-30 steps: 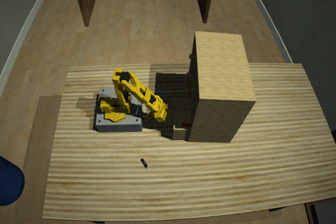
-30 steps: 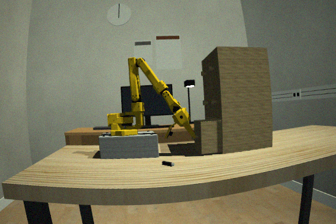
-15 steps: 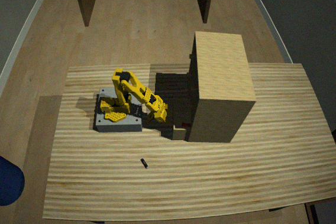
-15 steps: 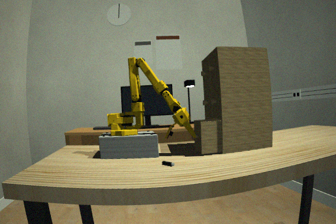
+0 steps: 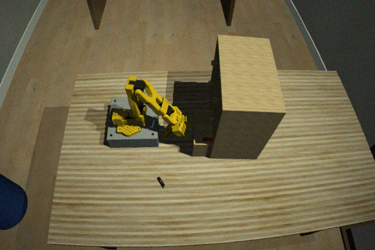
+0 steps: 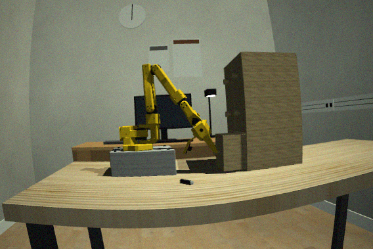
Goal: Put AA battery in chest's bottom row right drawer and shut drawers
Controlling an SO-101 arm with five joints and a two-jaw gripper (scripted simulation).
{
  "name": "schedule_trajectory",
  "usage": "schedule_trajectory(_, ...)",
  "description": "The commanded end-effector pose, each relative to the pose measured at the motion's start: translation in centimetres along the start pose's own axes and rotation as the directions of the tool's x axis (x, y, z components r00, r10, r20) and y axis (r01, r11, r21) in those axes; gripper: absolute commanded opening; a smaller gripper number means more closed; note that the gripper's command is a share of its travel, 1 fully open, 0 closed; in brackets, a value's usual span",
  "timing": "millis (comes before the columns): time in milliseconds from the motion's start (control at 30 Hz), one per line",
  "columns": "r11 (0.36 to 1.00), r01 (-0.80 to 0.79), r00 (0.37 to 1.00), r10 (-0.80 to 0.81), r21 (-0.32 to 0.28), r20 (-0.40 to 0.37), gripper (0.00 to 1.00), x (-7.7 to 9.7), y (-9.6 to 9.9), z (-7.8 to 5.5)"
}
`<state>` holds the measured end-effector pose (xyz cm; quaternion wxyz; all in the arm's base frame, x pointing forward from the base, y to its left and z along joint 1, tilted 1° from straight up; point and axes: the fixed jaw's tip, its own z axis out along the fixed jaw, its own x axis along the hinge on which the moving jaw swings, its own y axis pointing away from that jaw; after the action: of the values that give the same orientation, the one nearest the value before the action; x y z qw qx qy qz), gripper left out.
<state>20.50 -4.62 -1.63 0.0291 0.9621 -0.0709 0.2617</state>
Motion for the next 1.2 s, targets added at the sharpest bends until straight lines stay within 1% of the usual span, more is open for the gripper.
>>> schedule_trajectory(0,1.0,0.009,1.0,-0.009,0.008,0.017,0.21,-0.6,-0.3,0.11)
schedule_trajectory(967,1.0,0.011,1.0,-0.011,0.009,0.017,0.21,-0.91,-0.34,0.11)
schedule_trajectory(1167,1.0,0.011,1.0,-0.011,0.009,0.017,0.17,-0.91,-0.34,0.11)
